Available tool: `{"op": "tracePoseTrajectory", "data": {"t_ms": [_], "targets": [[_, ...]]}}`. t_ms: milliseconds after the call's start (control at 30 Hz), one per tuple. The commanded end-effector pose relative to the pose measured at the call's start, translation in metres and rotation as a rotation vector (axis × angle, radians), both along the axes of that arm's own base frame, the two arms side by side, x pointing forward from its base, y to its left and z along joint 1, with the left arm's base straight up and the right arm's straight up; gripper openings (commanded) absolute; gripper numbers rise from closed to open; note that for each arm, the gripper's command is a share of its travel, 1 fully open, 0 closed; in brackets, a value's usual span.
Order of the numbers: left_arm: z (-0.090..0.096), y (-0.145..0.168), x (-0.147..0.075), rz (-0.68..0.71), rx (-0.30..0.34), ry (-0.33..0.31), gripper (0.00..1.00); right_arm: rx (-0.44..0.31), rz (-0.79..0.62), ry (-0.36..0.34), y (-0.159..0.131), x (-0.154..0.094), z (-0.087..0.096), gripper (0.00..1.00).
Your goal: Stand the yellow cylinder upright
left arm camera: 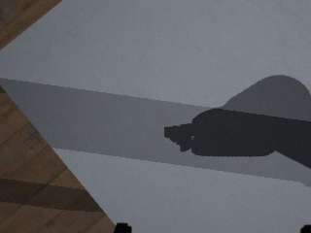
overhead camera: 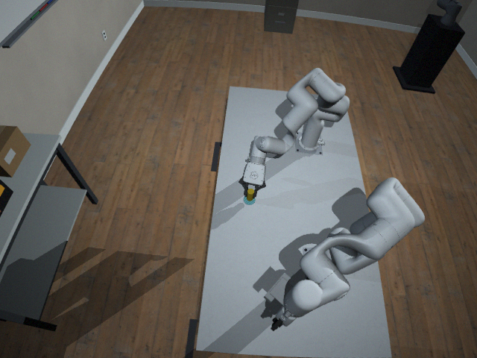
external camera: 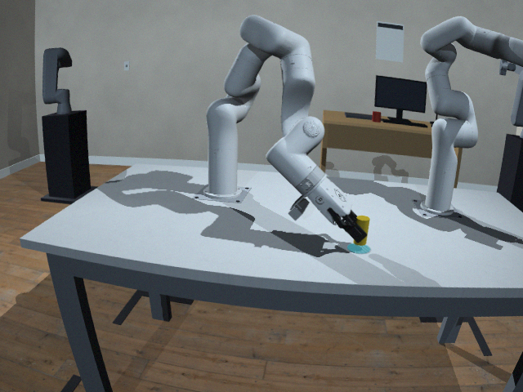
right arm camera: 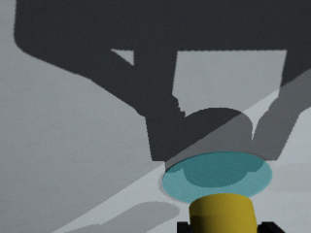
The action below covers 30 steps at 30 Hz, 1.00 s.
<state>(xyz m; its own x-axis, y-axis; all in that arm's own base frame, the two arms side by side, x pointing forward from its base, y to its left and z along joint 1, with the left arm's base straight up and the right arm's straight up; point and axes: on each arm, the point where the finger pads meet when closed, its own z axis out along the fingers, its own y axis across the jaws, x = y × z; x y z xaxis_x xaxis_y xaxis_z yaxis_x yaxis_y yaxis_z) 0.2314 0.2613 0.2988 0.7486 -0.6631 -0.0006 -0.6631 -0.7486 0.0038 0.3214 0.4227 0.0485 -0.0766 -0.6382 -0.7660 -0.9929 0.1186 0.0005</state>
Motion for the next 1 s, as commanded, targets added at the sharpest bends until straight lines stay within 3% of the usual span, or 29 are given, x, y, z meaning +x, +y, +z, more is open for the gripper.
{"op": "tracePoseTrajectory", "data": {"t_ms": [0, 967], "targets": [[0.0014, 0.0005, 0.0006, 0.0, 0.002, -0.003, 1.0, 0.002, 0.0, -0.002, 0.0006, 0.0011, 0.001, 0.0], [0.0014, 0.0005, 0.0006, 0.0, 0.002, -0.003, 1.0, 0.002, 0.0, -0.002, 0.0006, 0.0011, -0.006, 0.0]]}}
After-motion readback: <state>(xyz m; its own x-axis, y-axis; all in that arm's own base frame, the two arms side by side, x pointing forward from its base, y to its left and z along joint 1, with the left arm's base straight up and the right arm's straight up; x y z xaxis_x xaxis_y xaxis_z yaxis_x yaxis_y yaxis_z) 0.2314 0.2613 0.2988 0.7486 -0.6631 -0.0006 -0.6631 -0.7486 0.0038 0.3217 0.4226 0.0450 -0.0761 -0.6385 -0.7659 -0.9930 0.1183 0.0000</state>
